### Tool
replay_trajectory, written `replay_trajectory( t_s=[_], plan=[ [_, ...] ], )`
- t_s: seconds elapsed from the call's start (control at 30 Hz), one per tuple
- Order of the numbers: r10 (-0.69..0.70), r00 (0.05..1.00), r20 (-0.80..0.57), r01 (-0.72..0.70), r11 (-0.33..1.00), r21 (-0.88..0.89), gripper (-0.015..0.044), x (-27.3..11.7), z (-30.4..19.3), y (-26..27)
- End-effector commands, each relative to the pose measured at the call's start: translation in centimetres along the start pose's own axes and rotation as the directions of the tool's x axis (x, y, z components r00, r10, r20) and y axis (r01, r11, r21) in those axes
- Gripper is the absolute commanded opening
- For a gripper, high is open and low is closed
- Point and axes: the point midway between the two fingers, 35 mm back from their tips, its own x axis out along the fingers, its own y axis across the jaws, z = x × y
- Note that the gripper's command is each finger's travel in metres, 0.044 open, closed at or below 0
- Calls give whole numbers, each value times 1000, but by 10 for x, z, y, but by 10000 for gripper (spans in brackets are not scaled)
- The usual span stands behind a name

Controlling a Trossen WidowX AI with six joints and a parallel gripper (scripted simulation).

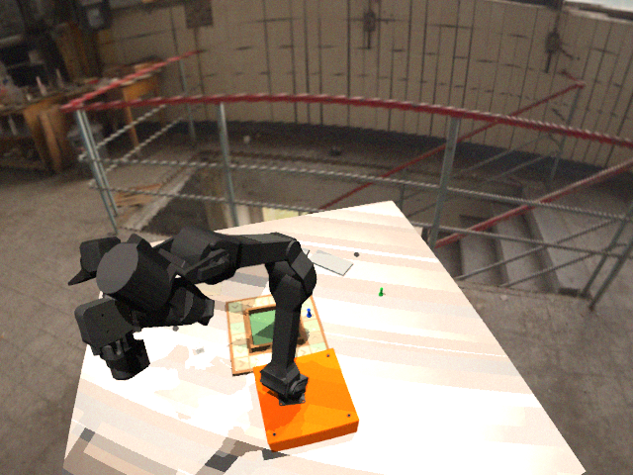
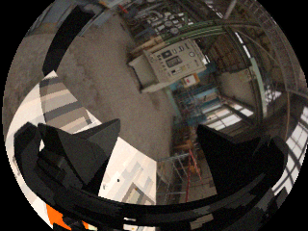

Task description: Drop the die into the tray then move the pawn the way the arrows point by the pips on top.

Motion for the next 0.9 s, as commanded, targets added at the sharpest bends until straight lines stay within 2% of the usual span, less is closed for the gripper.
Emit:
replay_trajectory(
  t_s=[0.0, 0.13, 0.33, 0.5, 0.7, 0.87],
  plan=[
    [0, 1000, -2, 0, 1000, 0, 374, 1, 0, 0],
    [1, 999, -50, 0, 1000, 13, 275, 18, -6, 6],
    [38, 981, -191, -22, 996, 85, 275, 72, -28, 31],
    [110, 926, -361, -30, 975, 219, 275, 132, -74, 58],
    [211, 822, -530, 18, 919, 394, 275, 185, -146, 81],
    [309, 709, -634, 110, 839, 533, 275, 214, -214, 97]
  ],
)
